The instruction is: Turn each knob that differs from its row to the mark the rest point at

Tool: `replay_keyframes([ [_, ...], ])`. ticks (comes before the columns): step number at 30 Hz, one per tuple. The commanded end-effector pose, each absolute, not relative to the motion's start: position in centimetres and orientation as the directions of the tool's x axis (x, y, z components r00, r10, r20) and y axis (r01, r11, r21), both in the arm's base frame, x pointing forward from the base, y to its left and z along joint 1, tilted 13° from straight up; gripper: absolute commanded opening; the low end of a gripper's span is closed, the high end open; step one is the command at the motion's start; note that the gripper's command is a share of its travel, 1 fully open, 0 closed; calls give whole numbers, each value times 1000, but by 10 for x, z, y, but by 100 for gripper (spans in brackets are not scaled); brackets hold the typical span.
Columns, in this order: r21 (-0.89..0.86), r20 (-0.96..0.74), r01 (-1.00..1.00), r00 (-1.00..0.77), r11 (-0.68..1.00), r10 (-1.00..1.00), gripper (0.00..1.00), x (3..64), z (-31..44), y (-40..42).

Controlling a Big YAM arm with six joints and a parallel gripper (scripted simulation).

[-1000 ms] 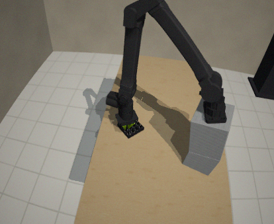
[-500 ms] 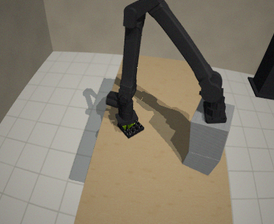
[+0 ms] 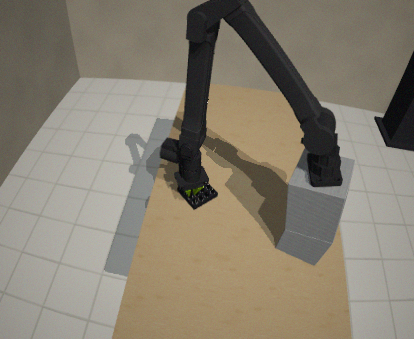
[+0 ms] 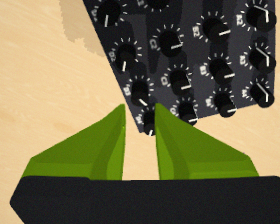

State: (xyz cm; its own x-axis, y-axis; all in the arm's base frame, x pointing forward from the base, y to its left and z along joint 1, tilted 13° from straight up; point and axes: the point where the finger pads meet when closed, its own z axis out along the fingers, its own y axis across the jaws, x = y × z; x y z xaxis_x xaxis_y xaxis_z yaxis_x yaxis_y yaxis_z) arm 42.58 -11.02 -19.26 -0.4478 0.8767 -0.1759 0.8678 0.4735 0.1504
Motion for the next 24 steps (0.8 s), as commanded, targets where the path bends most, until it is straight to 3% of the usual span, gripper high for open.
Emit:
replay_keyframes([
  [1, 144, -173, 867, -453, 478, 874, 19, 423, -199, -104],
  [24, 154, -183, 865, -450, 478, 874, 19, 432, -206, -108],
])
